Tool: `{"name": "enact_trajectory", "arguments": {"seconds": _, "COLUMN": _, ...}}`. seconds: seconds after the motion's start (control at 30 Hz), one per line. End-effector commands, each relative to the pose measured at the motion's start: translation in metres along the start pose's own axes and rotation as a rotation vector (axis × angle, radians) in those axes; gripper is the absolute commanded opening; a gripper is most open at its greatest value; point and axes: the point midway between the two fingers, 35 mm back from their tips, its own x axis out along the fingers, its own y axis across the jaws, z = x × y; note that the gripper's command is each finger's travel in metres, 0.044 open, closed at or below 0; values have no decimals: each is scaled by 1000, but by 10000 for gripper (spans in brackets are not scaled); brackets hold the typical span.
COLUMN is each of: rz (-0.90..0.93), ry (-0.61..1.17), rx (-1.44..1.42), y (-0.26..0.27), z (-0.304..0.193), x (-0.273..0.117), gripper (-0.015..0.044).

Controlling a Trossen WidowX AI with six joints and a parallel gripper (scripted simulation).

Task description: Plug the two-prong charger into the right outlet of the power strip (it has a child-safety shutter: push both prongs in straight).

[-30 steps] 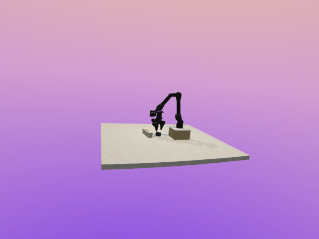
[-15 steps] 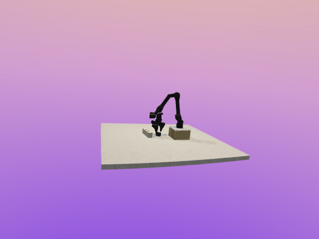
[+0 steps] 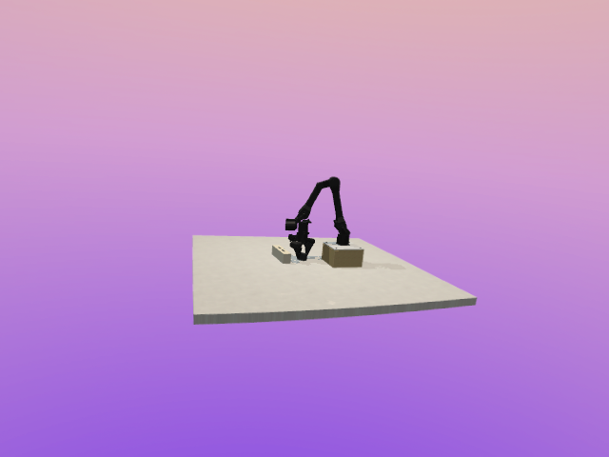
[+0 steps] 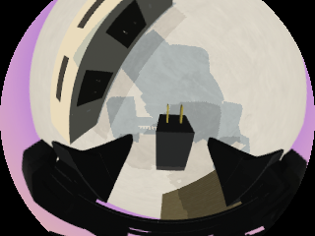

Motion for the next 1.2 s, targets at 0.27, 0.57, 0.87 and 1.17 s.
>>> {"name": "enact_trajectory", "arguments": {"seconds": 0.27, "rz": -2, "ry": 2, "rx": 0, "y": -1, "z": -1, "x": 5, "gripper": 309}}
{"name": "enact_trajectory", "arguments": {"seconds": 0.57, "rz": -2, "ry": 2, "rx": 0, "y": -1, "z": -1, "x": 5, "gripper": 112}}
{"name": "enact_trajectory", "arguments": {"seconds": 0.87, "rz": -1, "ry": 2, "rx": 0, "y": 0, "z": -1, "x": -3, "gripper": 0}}
{"name": "enact_trajectory", "arguments": {"seconds": 1.17, "rz": 0, "ry": 4, "rx": -3, "y": -1, "z": -4, "x": -34, "gripper": 0}}
